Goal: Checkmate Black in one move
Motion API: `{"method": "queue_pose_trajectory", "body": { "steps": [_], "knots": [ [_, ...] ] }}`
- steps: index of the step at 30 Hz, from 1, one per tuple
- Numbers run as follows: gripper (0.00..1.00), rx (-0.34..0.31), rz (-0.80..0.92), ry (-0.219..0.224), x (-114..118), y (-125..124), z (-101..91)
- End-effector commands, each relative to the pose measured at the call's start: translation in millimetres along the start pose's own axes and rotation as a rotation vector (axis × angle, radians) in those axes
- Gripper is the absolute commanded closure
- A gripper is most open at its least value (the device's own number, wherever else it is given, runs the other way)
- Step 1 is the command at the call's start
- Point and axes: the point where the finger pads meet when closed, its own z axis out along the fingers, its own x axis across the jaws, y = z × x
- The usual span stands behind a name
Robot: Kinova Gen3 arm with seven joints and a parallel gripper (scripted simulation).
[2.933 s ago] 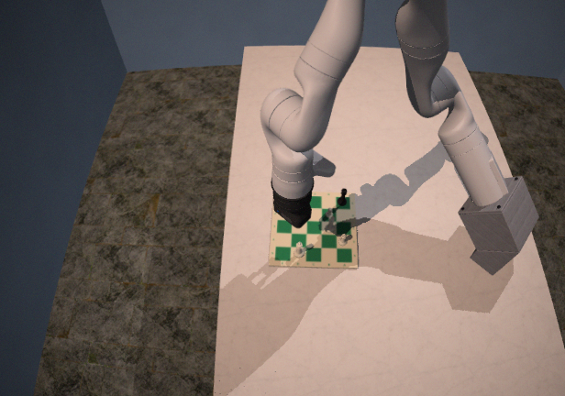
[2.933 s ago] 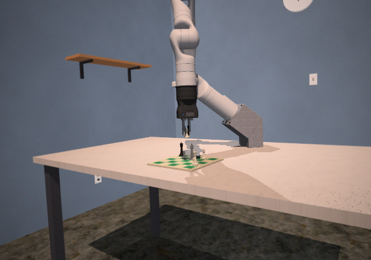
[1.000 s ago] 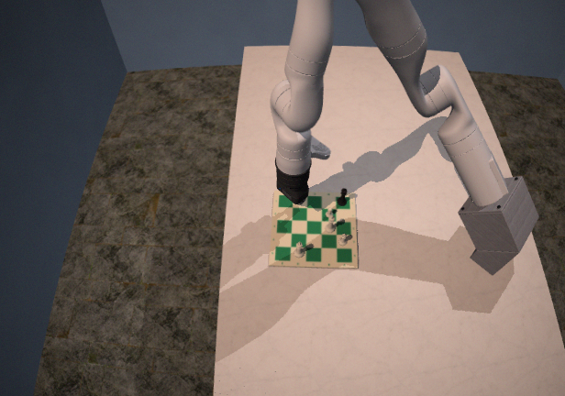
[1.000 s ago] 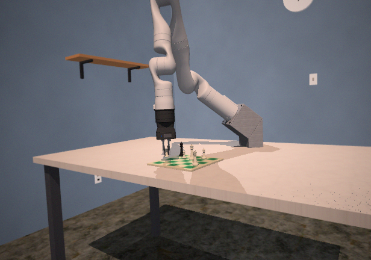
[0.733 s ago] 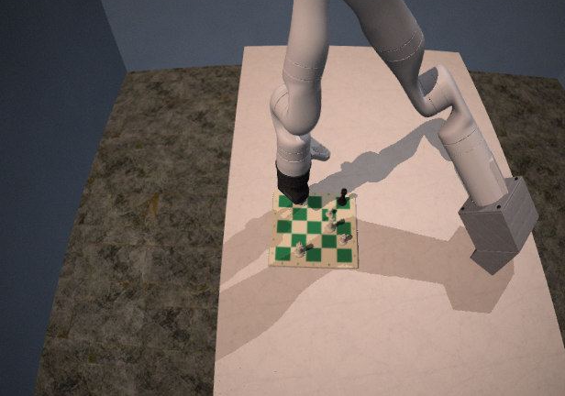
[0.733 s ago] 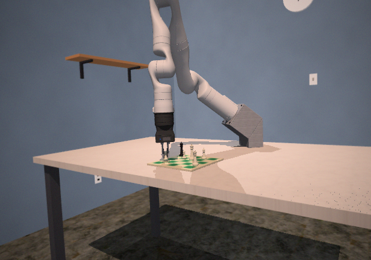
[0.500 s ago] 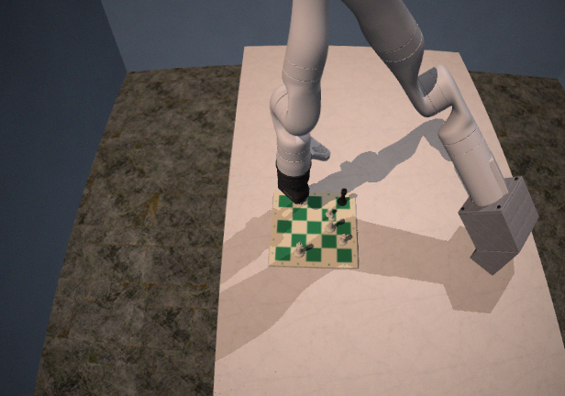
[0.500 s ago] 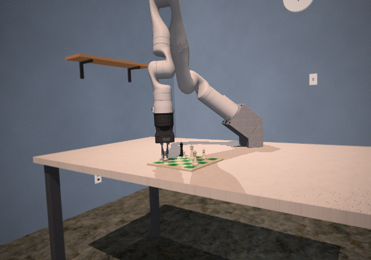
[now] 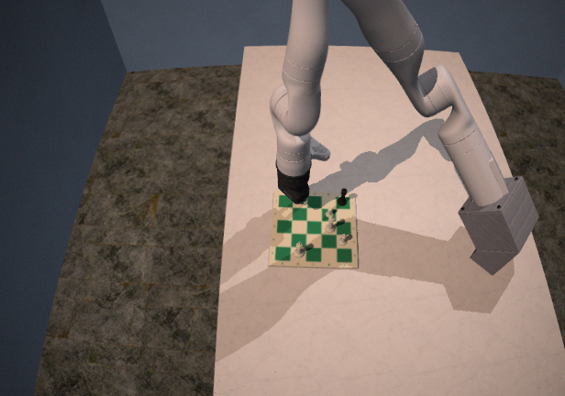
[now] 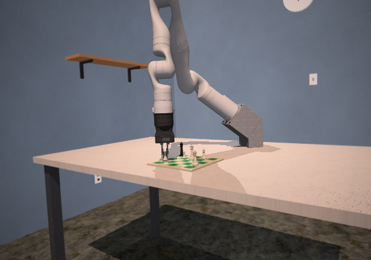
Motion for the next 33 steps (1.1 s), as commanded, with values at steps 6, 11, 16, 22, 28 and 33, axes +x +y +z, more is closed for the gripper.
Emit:
{"method": "queue_pose_trajectory", "body": {
  "steps": [6, 11, 16, 22, 28, 33],
  "knots": [
    [1.00, -0.001, 0.000, 0.000, 0.0, 0.4, -0.2],
    [1.00, -0.001, 0.000, 0.000, 0.0, 0.4, -0.2],
    [1.00, -0.001, 0.000, 0.000, 0.0, 0.4, -0.1],
    [1.00, -0.001, 0.000, 0.000, 0.0, 0.4, 1.2],
    [1.00, -0.001, 0.000, 0.000, 0.0, 0.4, 2.5],
    [1.00, -0.001, 0.000, 0.000, 0.0, 0.4, 3.7]
  ]
}}
